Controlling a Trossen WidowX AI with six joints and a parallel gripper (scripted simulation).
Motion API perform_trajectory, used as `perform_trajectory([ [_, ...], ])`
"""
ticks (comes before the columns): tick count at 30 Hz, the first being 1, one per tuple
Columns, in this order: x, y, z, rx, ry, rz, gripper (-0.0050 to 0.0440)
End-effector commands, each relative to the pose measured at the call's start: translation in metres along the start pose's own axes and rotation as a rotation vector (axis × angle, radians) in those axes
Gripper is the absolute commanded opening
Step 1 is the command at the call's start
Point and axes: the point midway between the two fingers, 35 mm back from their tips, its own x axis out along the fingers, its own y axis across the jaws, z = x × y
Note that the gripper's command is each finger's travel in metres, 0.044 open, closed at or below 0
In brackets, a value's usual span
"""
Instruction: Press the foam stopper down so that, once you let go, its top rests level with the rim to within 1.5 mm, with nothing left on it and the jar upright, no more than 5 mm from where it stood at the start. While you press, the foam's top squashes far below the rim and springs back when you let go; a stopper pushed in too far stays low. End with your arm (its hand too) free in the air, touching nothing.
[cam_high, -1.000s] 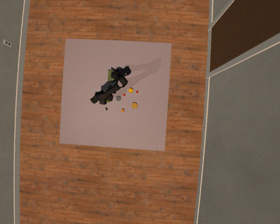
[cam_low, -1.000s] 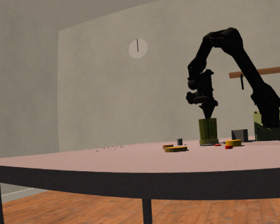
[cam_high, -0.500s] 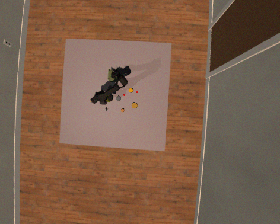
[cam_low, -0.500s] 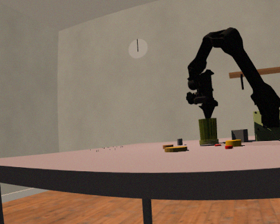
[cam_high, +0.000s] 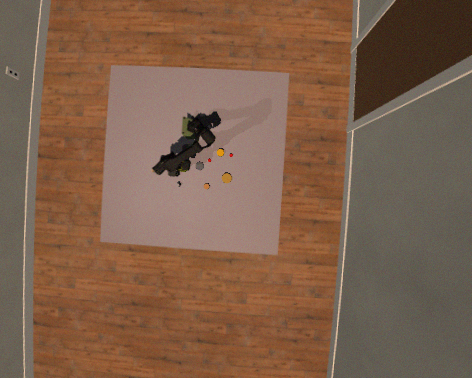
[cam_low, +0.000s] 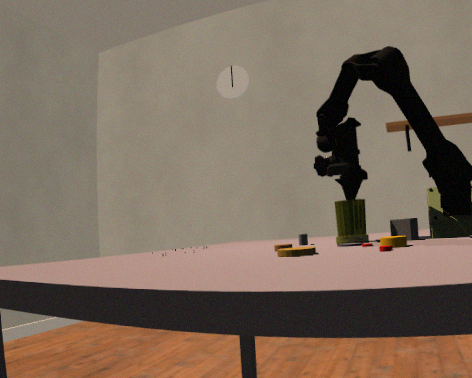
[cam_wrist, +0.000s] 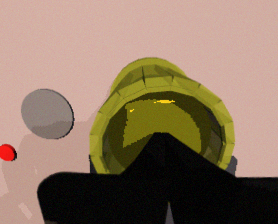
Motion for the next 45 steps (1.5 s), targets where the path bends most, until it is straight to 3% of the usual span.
perform_trajectory([
  [1, 0.006, 0.002, -0.002, -0.002, 0.024, 0.002, 0.0000],
  [5, 0.005, 0.002, -0.002, -0.001, 0.025, 0.003, 0.0000],
  [11, -0.014, 0.001, 0.002, 0.000, 0.026, 0.001, 0.0000],
  [18, -0.083, 0.000, 0.005, 0.000, 0.028, 0.003, 0.0000],
  [45, -0.082, 0.000, 0.005, 0.001, 0.014, -0.001, 0.0000],
])
